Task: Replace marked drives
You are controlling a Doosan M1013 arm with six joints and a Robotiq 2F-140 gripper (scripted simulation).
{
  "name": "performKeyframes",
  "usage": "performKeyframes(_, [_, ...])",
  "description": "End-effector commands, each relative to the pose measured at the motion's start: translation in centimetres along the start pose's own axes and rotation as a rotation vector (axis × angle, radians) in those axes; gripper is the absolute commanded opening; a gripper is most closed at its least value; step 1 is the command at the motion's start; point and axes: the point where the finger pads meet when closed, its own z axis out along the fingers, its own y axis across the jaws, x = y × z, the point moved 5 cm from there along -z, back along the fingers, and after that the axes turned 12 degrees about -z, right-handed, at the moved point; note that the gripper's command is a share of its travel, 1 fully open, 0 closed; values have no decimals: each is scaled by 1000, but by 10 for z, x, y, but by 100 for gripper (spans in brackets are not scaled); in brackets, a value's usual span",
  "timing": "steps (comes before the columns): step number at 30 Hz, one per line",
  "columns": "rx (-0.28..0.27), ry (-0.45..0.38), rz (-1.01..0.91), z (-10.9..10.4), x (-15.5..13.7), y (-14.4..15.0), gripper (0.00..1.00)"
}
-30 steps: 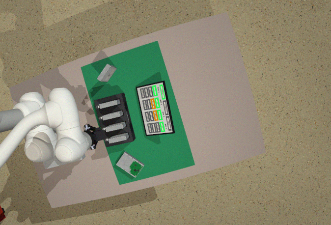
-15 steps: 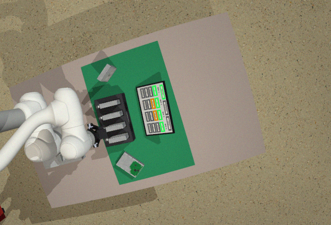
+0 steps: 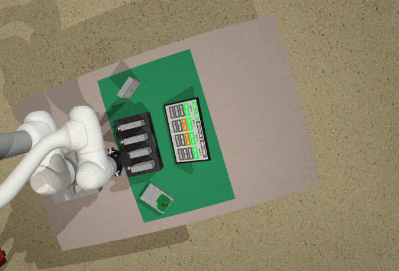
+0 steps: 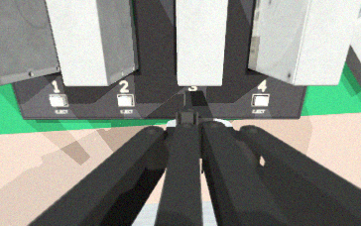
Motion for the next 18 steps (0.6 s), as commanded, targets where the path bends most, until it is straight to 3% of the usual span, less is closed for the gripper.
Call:
performKeyframes(1, [0, 1, 0, 3, 0, 0, 10])
performKeyframes(18, [0, 1, 0, 4, 0, 0, 10])
